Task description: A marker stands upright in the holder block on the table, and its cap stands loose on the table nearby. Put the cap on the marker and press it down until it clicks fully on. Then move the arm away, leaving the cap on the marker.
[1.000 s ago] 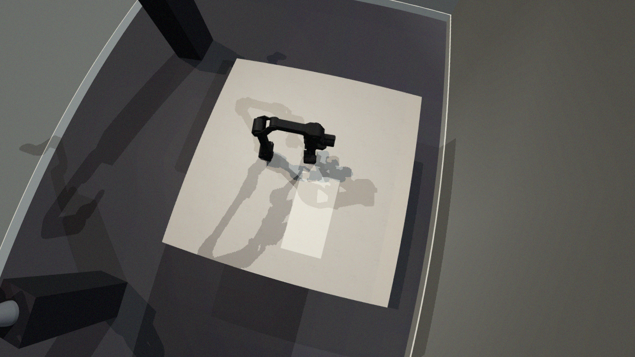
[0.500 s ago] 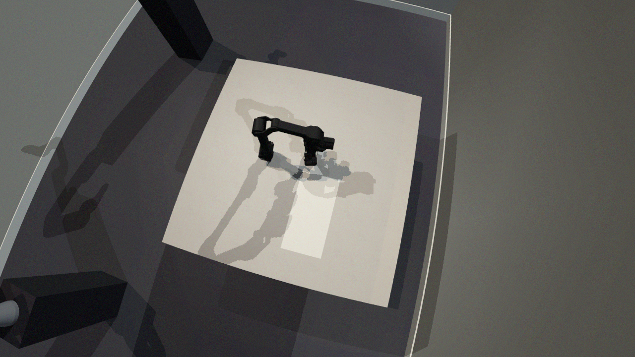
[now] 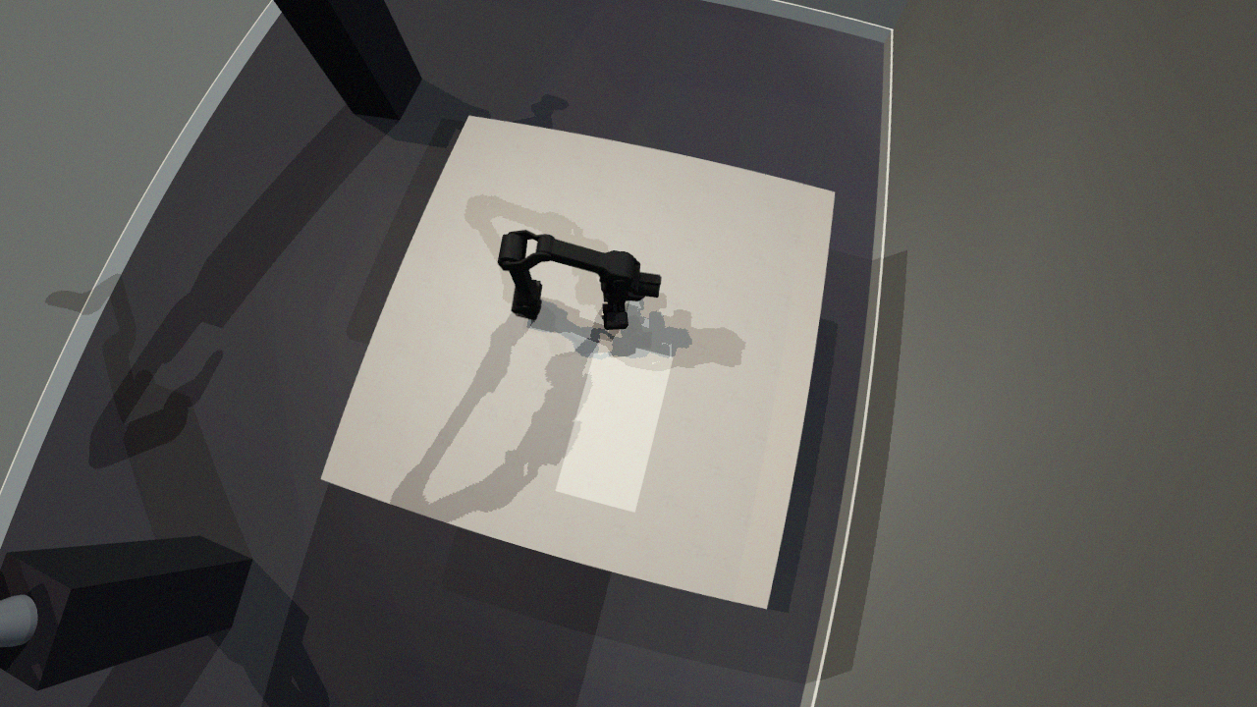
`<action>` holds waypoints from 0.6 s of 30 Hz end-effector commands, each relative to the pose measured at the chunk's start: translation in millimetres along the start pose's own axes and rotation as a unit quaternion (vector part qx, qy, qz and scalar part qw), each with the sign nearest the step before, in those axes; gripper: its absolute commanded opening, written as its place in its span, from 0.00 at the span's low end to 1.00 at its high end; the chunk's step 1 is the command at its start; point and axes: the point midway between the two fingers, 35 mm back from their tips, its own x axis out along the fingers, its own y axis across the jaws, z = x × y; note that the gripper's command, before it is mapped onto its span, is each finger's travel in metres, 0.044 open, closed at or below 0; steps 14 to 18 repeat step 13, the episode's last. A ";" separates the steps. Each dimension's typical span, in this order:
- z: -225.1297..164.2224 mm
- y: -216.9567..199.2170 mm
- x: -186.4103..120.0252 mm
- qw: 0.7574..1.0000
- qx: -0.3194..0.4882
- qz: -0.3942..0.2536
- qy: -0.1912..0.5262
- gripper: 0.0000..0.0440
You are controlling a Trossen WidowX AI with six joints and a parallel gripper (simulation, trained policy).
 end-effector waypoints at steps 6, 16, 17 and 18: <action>-14.8 3.0 11.3 0.999 -0.003 0.008 0.033 0.34; -24.9 7.1 8.2 0.999 -0.013 0.016 0.033 0.67; -24.9 7.1 8.2 0.999 -0.013 0.016 0.033 0.67; -24.9 7.1 8.2 0.999 -0.013 0.016 0.033 0.67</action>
